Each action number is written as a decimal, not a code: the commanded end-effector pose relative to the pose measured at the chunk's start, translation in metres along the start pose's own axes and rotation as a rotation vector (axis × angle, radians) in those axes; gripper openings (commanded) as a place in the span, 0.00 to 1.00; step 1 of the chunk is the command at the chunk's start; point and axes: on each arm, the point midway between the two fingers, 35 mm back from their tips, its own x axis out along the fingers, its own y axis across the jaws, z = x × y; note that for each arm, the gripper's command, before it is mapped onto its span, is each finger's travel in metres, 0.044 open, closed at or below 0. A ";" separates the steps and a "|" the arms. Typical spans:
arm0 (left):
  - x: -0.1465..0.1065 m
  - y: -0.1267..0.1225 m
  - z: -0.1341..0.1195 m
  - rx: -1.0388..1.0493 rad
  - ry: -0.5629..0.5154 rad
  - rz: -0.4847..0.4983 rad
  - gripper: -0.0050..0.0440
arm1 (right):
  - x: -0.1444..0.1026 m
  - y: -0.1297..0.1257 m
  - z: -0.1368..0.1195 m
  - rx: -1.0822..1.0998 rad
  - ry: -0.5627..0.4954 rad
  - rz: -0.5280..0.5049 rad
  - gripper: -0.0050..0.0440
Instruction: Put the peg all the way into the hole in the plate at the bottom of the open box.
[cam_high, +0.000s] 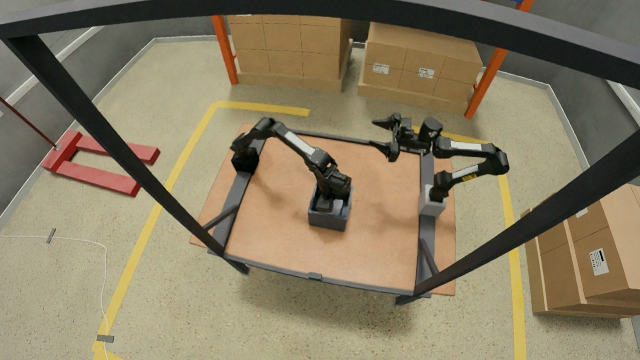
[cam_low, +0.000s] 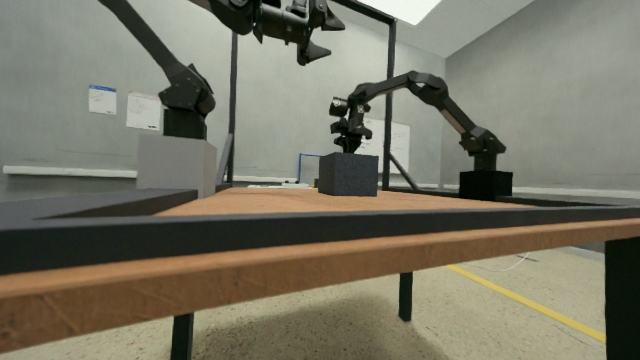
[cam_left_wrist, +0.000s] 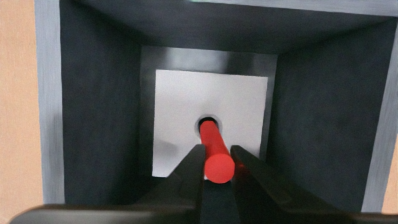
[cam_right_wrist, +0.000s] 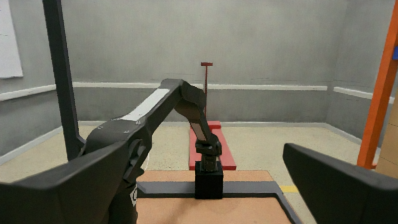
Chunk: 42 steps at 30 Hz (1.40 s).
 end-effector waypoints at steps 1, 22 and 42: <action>-0.010 -0.002 0.003 0.003 -0.024 -0.010 0.00 | 0.000 -0.001 0.013 0.002 -0.030 -0.001 1.00; 0.011 -0.001 -0.002 0.005 -0.007 -0.004 0.00 | 0.000 -0.001 0.013 0.002 -0.030 -0.001 1.00; 0.035 -0.002 -0.007 0.004 -0.008 -0.006 0.00 | 0.000 -0.001 0.013 0.002 -0.030 -0.001 1.00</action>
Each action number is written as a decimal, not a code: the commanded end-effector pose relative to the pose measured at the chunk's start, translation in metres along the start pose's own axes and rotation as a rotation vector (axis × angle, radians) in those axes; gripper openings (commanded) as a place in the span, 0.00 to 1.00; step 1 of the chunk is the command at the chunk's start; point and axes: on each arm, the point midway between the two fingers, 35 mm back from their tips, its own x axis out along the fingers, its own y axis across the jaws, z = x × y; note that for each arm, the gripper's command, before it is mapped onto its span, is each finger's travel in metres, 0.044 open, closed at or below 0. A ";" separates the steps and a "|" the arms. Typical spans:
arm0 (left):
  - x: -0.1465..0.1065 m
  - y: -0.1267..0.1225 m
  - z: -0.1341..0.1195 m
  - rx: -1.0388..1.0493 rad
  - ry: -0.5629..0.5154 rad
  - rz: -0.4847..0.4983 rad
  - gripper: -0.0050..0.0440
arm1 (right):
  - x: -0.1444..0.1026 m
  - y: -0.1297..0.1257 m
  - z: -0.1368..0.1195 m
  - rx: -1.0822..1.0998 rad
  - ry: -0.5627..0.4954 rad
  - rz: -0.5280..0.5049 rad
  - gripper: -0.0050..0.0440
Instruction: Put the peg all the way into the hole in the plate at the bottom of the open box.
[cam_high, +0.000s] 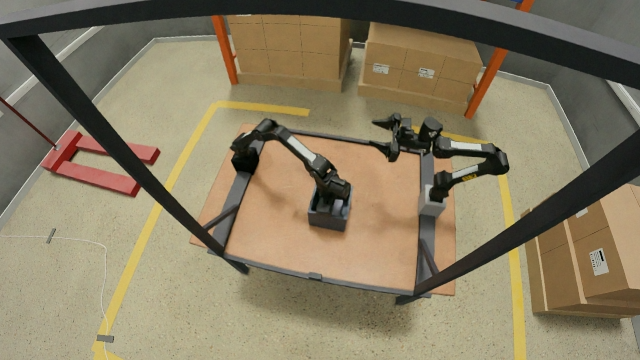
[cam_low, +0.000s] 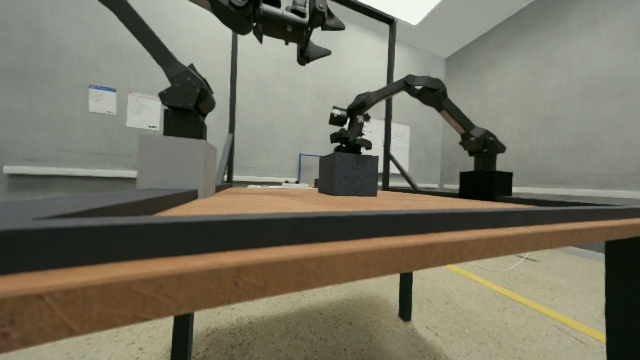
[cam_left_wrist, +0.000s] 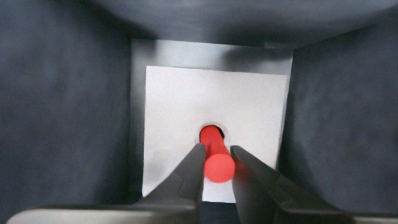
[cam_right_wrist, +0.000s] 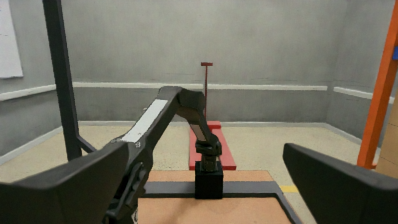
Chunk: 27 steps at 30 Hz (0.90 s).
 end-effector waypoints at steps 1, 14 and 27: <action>0.001 -0.002 0.001 0.004 -0.008 -0.006 0.00 | 0.000 -0.001 0.013 0.002 -0.030 -0.001 1.00; 0.010 -0.002 -0.001 0.004 -0.009 -0.007 0.00 | 0.000 -0.001 0.013 0.002 -0.030 -0.001 1.00; 0.003 -0.003 0.004 0.002 -0.030 -0.015 0.34 | 0.000 -0.001 0.013 0.002 -0.030 -0.001 1.00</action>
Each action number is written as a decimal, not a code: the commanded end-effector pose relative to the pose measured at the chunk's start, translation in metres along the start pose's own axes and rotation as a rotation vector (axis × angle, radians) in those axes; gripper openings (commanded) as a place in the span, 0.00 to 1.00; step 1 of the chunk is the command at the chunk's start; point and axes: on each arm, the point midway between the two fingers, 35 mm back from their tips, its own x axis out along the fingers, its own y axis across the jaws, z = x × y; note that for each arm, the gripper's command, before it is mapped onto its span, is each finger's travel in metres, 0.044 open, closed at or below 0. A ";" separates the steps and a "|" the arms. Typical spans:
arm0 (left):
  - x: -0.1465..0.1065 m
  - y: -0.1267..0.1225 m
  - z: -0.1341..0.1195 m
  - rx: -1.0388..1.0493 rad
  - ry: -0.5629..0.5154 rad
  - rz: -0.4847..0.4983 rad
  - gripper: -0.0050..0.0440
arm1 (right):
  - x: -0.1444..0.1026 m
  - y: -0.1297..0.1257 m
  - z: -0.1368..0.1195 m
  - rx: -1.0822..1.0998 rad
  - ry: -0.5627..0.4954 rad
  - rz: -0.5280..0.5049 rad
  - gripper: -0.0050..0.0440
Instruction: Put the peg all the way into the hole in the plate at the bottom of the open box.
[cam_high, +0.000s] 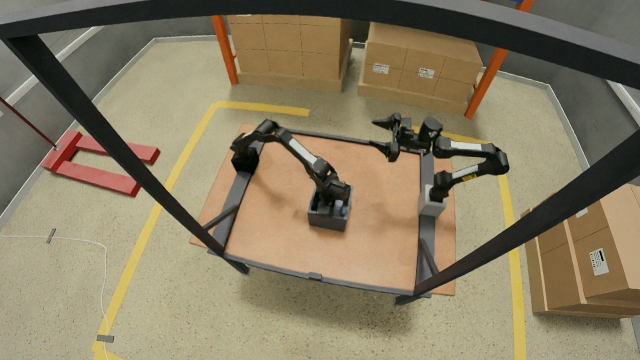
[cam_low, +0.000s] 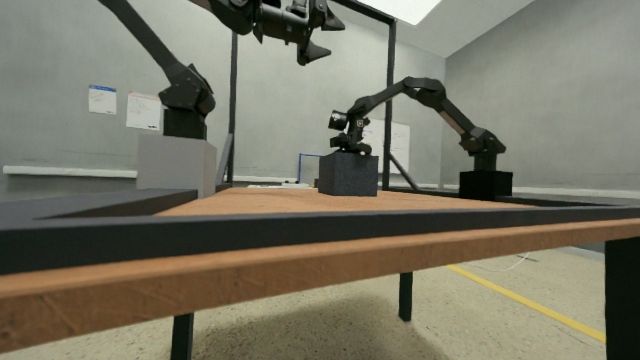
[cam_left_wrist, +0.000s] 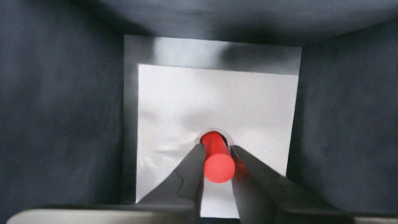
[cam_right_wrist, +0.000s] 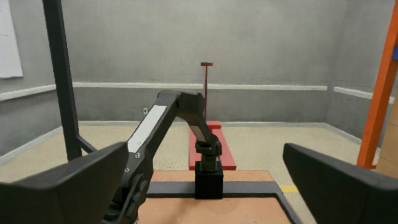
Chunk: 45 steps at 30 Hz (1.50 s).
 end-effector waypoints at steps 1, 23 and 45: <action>-0.010 -0.003 0.007 0.002 -0.026 -0.013 0.34 | 0.000 -0.001 0.013 0.002 -0.030 -0.001 1.00; -0.028 -0.005 0.014 0.000 -0.057 -0.026 0.34 | 0.000 -0.001 0.013 0.002 -0.030 -0.001 1.00; -0.082 -0.003 0.022 0.000 -0.056 -0.025 0.34 | 0.000 -0.001 0.013 0.002 -0.030 -0.001 1.00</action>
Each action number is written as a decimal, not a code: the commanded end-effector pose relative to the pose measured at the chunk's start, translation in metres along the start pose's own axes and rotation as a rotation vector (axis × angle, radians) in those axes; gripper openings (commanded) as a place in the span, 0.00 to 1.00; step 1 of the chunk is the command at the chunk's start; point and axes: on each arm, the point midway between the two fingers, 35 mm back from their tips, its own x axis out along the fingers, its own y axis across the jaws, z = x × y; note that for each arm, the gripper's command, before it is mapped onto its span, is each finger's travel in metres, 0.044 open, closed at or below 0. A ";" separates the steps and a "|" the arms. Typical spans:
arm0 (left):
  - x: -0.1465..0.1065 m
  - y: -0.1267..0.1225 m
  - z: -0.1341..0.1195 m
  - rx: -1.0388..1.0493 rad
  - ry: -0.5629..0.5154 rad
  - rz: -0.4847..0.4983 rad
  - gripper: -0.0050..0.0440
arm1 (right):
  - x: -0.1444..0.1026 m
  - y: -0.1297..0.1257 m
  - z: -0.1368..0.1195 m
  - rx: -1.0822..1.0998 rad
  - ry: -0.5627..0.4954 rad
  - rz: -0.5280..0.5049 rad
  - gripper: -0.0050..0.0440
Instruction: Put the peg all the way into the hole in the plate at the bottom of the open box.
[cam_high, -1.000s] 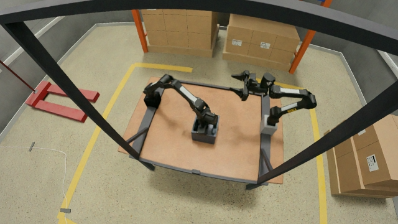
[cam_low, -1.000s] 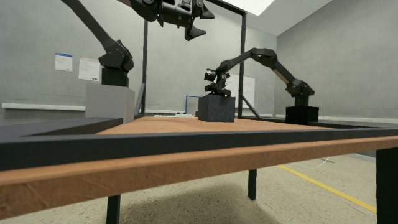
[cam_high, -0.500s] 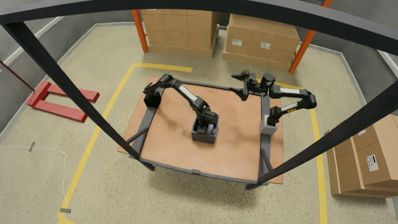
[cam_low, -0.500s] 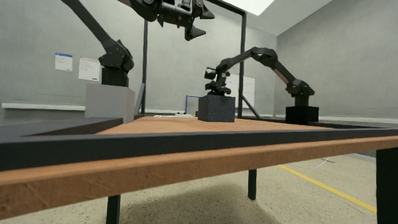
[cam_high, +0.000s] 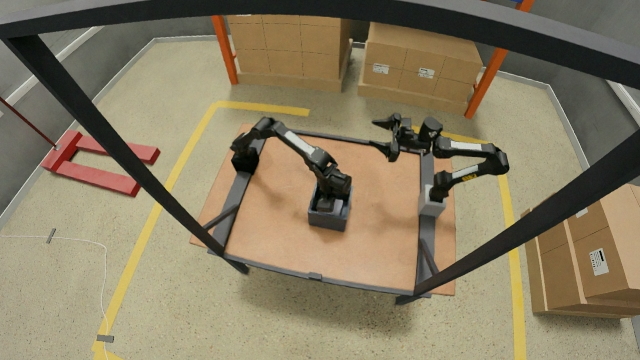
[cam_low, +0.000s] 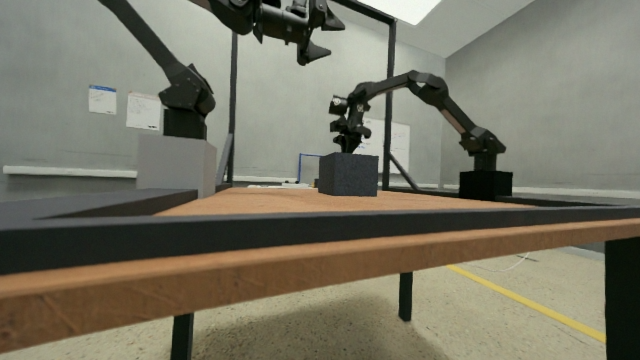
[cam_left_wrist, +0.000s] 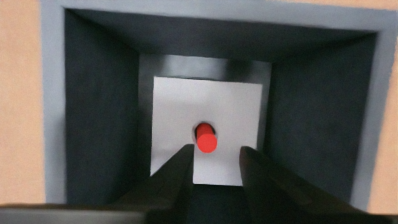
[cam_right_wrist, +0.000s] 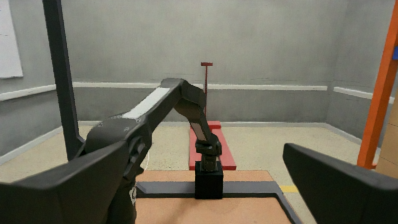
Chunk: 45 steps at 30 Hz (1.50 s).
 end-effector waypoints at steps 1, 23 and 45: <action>-0.030 -0.002 0.007 0.001 -0.034 -0.016 0.34 | 0.000 -0.001 0.013 0.002 -0.030 -0.001 1.00; -0.033 -0.001 0.007 0.003 -0.011 -0.006 0.34 | 0.000 -0.001 0.013 0.002 -0.030 -0.001 1.00; -0.127 0.051 0.024 -0.017 -0.395 -0.111 0.34 | 0.000 -0.001 0.014 0.001 -0.031 -0.001 1.00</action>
